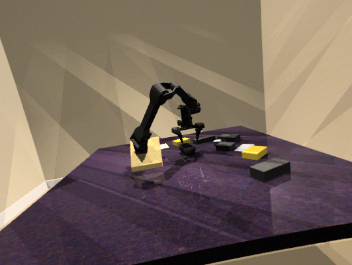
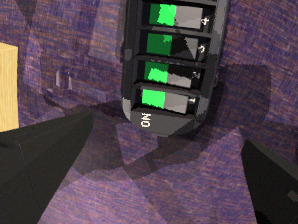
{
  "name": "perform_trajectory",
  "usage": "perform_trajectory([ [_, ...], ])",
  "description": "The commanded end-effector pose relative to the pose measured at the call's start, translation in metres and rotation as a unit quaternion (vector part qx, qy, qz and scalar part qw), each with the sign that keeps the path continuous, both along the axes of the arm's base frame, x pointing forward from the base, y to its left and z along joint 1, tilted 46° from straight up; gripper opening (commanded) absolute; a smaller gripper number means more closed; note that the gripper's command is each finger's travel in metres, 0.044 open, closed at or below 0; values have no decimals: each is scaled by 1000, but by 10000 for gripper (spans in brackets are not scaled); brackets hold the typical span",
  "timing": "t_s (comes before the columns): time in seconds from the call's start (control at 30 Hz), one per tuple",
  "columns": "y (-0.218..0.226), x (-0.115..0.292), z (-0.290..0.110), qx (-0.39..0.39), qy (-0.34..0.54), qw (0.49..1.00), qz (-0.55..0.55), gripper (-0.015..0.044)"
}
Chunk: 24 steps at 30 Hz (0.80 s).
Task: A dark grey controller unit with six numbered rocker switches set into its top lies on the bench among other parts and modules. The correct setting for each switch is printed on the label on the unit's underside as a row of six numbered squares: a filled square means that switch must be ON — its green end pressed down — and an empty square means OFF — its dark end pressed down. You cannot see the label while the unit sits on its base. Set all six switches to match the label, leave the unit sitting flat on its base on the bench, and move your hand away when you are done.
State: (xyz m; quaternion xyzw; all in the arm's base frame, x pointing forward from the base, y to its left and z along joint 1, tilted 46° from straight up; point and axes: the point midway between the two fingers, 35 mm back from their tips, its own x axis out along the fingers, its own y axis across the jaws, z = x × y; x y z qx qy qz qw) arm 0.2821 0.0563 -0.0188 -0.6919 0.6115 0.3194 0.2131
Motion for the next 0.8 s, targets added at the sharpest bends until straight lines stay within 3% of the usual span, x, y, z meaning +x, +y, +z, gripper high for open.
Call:
perform_trajectory([
  [0.0,0,0,1,2,-2,1000,-4,440],
  [0.27,28,28,-56,2,12,1000,12,230],
  [0.57,29,28,-57,2,12,1000,12,0],
  [0.77,29,28,-57,2,12,1000,12,0],
])
